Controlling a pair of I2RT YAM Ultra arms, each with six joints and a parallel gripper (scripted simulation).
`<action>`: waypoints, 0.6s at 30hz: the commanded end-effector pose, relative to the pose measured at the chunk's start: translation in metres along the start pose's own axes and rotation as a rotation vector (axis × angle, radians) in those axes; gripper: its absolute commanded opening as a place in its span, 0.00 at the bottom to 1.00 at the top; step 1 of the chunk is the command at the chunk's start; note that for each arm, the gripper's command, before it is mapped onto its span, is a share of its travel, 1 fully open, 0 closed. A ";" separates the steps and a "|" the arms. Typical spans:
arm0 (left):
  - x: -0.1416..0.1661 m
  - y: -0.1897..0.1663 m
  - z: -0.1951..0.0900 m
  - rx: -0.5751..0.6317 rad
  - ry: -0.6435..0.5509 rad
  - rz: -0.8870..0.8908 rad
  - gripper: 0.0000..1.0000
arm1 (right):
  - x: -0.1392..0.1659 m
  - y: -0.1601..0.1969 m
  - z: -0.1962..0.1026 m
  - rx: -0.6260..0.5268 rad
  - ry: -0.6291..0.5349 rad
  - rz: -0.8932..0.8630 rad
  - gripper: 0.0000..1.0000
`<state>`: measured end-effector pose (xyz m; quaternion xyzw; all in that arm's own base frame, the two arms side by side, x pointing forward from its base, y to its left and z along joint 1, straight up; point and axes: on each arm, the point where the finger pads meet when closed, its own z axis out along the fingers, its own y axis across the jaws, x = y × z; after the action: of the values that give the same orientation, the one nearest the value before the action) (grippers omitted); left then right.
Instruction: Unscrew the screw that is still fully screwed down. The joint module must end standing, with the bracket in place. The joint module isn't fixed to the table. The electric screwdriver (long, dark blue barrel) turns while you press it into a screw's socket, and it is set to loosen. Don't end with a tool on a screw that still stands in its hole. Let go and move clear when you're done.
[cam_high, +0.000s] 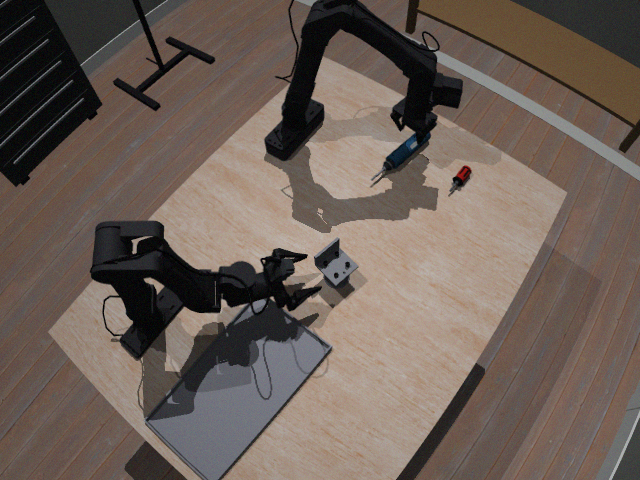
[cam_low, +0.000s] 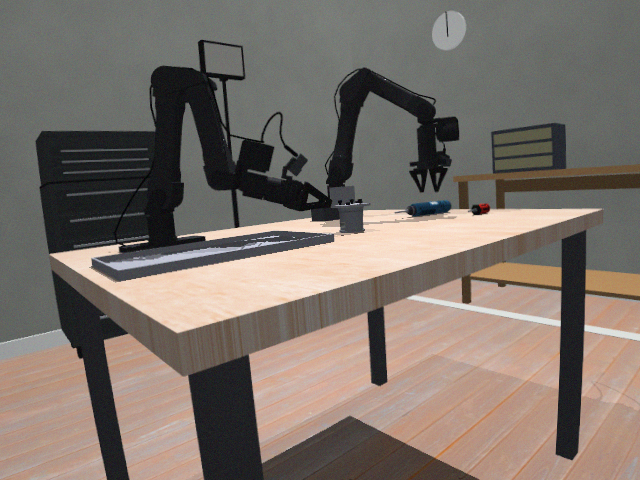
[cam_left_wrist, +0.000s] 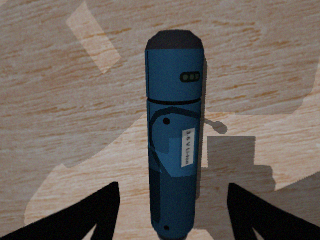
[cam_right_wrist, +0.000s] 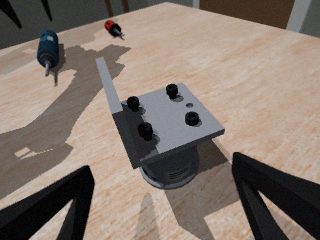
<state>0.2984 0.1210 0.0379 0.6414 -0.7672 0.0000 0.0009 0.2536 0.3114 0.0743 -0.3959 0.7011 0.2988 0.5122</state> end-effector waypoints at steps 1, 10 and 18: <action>-0.003 -0.002 -0.004 0.010 -0.018 0.000 0.65 | 0.003 -0.003 0.001 0.014 -0.029 -0.014 0.86; -0.003 -0.002 -0.004 0.010 -0.018 0.000 0.65 | 0.015 -0.003 0.002 0.014 -0.022 -0.012 0.86; -0.003 -0.002 -0.004 0.010 -0.018 0.000 0.65 | 0.025 -0.005 0.013 0.015 -0.045 -0.018 0.86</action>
<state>0.2984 0.1210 0.0379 0.6414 -0.7672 0.0000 0.0009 0.2544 0.3121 0.0430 -0.3957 0.7002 0.2992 0.5135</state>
